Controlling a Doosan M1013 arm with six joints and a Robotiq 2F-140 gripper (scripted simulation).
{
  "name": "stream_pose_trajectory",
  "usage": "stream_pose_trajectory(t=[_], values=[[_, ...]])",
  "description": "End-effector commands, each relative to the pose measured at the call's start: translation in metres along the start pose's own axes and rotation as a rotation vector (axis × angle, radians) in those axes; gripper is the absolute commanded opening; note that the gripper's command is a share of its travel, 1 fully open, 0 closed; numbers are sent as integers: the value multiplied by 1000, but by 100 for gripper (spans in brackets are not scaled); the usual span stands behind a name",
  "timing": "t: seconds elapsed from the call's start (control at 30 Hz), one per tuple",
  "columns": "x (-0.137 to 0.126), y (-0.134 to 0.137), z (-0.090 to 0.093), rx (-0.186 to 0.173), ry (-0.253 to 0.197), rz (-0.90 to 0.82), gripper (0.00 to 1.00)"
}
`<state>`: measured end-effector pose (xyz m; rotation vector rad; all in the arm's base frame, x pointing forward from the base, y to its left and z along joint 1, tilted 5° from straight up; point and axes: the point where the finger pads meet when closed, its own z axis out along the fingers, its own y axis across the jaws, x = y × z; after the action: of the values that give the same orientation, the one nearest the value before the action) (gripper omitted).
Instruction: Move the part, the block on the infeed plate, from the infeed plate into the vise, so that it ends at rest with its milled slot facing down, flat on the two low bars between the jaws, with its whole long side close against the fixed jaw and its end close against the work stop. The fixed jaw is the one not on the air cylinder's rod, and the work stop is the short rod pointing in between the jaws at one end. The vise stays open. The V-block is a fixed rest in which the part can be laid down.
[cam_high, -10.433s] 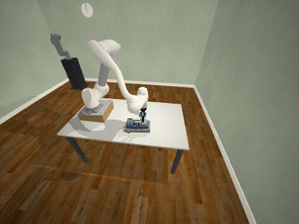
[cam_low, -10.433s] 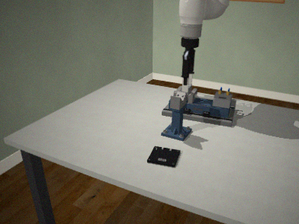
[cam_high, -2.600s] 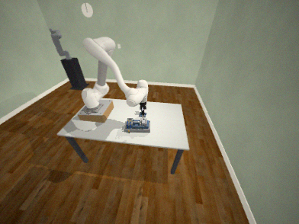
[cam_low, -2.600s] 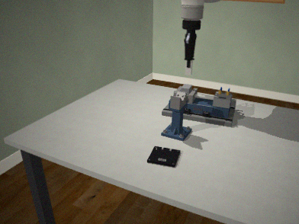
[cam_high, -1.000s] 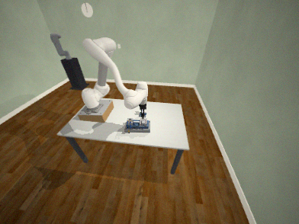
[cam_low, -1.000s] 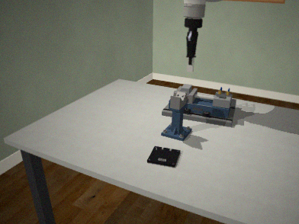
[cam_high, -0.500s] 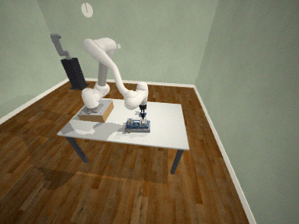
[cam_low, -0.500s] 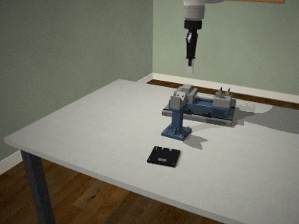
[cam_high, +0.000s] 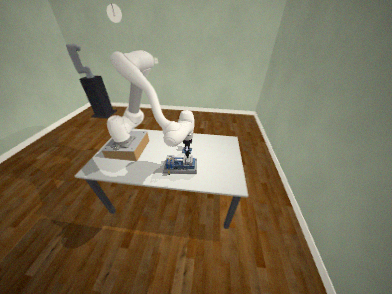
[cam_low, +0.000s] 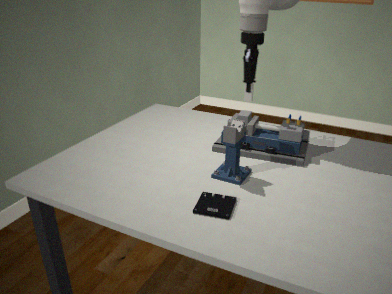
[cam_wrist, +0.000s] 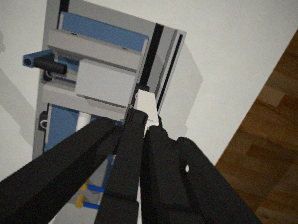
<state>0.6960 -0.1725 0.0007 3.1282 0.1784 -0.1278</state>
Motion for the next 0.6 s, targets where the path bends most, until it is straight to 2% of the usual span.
stream_pose_trajectory(t=[0.0, 0.57], values=[[-2, 2, 9, -1, -4, -7, 0], [-1, 2, 25, -1, -4, -7, 0]])
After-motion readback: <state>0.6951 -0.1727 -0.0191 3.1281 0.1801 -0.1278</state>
